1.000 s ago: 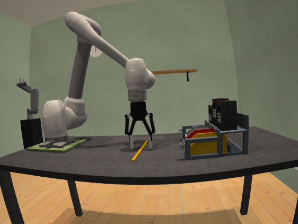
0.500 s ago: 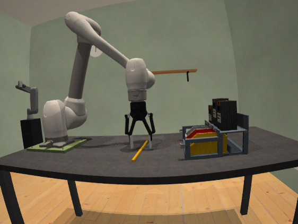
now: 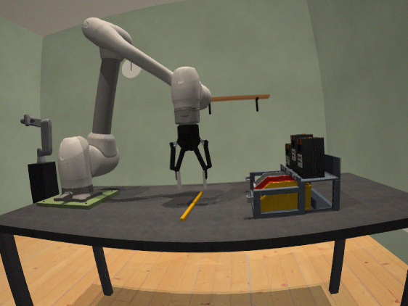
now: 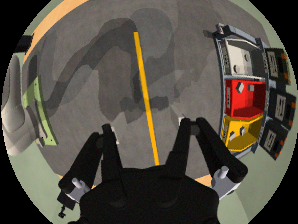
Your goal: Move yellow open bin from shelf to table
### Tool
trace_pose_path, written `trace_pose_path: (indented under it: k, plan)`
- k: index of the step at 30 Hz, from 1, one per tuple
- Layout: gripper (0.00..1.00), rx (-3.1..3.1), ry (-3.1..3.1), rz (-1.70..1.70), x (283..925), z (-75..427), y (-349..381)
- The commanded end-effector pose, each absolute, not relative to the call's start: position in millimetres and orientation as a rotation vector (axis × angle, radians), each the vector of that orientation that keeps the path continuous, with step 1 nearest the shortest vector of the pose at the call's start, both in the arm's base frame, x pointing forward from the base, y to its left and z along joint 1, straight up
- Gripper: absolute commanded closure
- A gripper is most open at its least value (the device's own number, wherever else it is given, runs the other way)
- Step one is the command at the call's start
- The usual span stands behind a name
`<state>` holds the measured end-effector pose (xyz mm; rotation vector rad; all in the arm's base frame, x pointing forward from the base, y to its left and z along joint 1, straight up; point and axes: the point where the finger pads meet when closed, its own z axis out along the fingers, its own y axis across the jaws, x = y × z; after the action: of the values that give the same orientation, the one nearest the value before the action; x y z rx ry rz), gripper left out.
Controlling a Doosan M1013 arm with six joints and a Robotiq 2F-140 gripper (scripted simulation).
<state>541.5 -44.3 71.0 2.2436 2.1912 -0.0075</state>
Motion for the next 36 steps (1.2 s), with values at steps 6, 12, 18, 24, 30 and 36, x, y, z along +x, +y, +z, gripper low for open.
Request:
trace_pose_path:
  k: [6,12,18,24,30,36]
  plan:
    - [0.43,2.243,2.191,-0.007,541,104,-44]
    - [0.43,2.243,2.191,-0.007,541,126,-44]
    - [0.43,2.243,2.191,-0.007,541,126,-44]
    - [0.43,2.243,2.191,-0.007,541,149,-44]
    - [0.43,2.243,2.191,-0.007,541,154,-44]
    - [0.43,2.243,2.191,-0.007,541,154,-44]
